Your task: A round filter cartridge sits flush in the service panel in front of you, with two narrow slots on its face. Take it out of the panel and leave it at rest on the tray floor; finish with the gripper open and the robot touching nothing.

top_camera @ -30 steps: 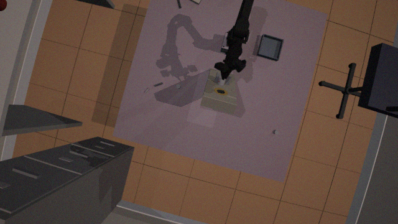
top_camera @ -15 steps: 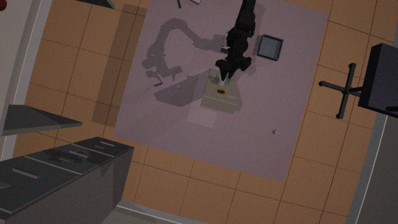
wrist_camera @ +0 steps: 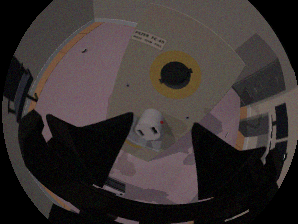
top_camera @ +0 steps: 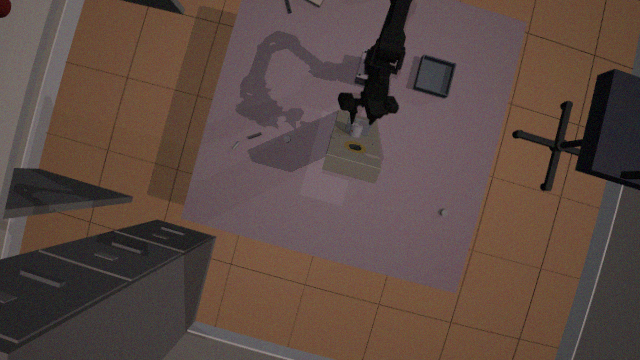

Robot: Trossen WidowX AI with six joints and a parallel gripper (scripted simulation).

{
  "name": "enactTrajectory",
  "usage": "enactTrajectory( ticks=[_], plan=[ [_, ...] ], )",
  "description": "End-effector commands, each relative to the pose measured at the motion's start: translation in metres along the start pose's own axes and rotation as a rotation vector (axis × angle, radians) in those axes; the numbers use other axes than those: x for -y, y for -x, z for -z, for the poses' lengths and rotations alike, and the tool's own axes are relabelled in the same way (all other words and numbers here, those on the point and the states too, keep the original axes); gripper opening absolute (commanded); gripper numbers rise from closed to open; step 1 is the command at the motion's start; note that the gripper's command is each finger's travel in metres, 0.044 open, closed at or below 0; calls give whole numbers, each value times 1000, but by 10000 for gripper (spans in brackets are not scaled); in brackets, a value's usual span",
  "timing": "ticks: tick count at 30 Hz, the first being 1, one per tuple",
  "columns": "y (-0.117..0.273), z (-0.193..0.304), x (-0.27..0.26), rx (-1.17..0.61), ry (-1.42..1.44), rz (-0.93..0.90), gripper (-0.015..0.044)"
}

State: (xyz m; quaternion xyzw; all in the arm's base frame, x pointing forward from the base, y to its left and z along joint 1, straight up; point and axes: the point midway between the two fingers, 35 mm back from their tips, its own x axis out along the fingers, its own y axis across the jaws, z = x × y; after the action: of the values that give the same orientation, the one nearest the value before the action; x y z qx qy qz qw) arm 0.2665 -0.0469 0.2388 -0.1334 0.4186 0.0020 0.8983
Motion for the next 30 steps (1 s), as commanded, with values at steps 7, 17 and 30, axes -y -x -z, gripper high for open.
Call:
enactTrajectory(
  ticks=[7, 17, 30],
  plan=[
    [-21, 41, -14, -168, -362, -36, 305],
    [-37, 43, -14, -168, -362, -36, 305],
    [-57, 46, -15, -167, -362, -36, 305]
  ],
)
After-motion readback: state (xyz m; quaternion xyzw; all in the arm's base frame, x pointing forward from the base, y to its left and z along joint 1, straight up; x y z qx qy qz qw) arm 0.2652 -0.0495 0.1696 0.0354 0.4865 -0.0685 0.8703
